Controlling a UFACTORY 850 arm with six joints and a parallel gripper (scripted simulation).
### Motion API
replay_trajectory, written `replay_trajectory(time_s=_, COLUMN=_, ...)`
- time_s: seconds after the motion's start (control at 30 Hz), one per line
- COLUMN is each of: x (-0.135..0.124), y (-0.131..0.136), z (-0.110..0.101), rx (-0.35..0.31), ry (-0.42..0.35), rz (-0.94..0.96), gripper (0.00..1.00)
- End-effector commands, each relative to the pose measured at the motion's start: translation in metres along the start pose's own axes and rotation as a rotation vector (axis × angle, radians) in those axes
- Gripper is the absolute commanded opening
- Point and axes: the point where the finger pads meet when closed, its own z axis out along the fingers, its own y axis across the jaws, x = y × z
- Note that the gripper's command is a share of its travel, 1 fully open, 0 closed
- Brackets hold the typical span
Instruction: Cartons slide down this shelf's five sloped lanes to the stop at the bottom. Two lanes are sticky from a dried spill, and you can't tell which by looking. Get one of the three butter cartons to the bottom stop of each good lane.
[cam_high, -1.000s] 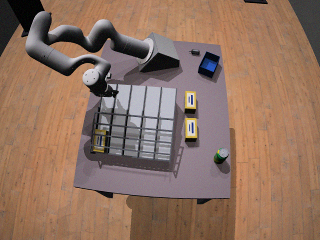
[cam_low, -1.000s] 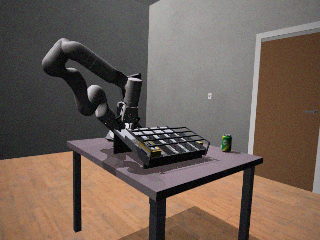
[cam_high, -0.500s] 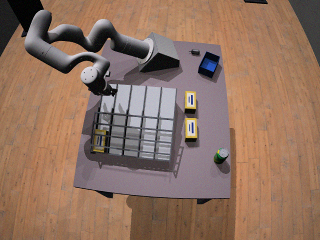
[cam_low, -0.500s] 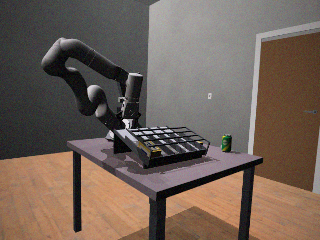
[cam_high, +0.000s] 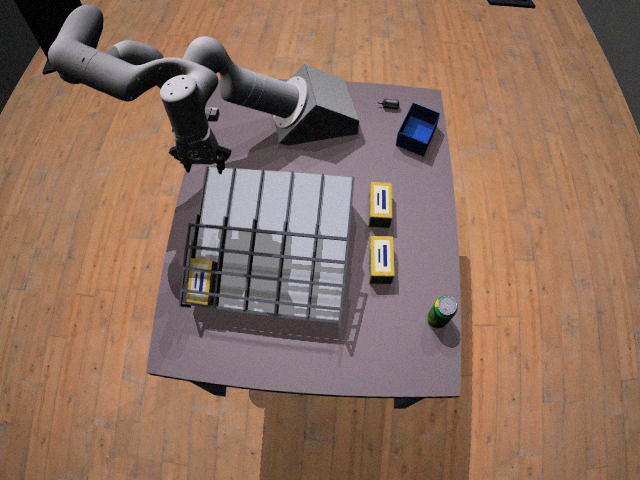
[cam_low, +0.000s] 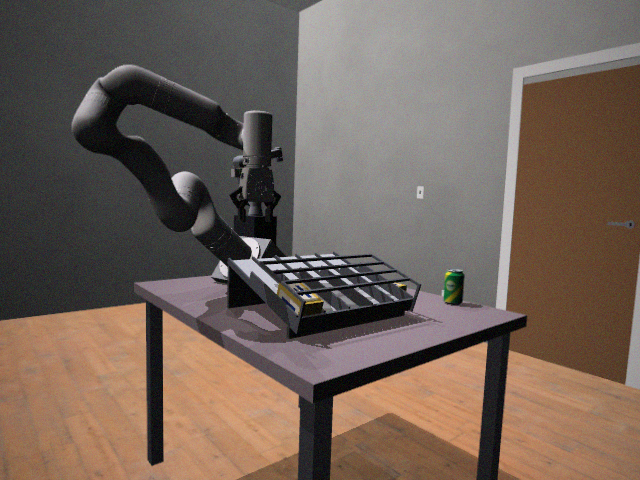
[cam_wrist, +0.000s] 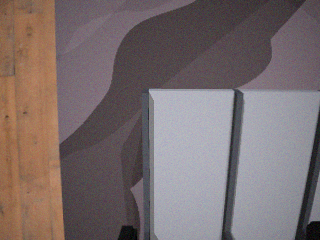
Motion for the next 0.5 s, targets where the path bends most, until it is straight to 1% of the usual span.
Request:
replay_trajectory(time_s=0.0, x=0.0, y=-0.0002, z=-0.0027, rx=0.001, ry=-0.003, rz=0.001, gripper=1.0)
replay_trajectory(time_s=0.1, x=0.0, y=-0.0002, z=-0.0027, rx=0.001, ry=-0.003, rz=0.001, gripper=1.0)
replay_trajectory(time_s=0.13, x=0.0, y=-0.0001, z=-0.0017, rx=0.001, ry=-0.001, rz=0.0, gripper=0.9)
replay_trajectory(time_s=0.47, x=0.0, y=-0.0001, z=-0.0017, rx=0.001, ry=-0.001, rz=0.0, gripper=0.9)
